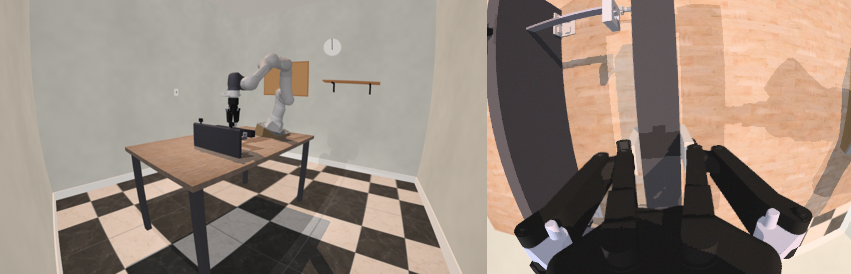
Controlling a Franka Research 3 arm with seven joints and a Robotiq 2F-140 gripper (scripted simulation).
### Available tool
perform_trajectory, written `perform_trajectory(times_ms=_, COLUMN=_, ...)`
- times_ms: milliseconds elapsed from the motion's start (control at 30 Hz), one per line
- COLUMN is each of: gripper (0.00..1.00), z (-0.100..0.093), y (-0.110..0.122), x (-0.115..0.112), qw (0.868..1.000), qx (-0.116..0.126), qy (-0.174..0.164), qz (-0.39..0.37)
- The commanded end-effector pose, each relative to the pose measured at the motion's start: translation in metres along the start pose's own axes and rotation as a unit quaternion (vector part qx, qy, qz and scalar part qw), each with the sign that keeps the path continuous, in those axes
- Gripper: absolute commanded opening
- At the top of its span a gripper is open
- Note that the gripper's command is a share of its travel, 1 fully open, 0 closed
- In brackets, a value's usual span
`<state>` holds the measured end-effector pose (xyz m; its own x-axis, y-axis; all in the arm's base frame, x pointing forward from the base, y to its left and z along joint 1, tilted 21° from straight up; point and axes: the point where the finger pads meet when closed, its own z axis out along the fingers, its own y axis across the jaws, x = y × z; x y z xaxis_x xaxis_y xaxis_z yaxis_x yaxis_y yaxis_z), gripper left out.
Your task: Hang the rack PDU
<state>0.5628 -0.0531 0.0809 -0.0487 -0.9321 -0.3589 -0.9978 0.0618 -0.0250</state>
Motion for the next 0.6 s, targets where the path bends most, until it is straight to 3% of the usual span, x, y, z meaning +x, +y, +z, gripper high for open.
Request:
perform_trajectory(times_ms=0, gripper=0.0, z=-0.0022, y=-0.0015, x=0.0014, qw=1.0, qx=0.001, qy=0.001, qz=0.002)
perform_trajectory(times_ms=567, gripper=0.0, z=0.0002, y=-0.0007, x=0.0005, qw=1.0, qx=-0.001, qy=0.001, qz=0.001)
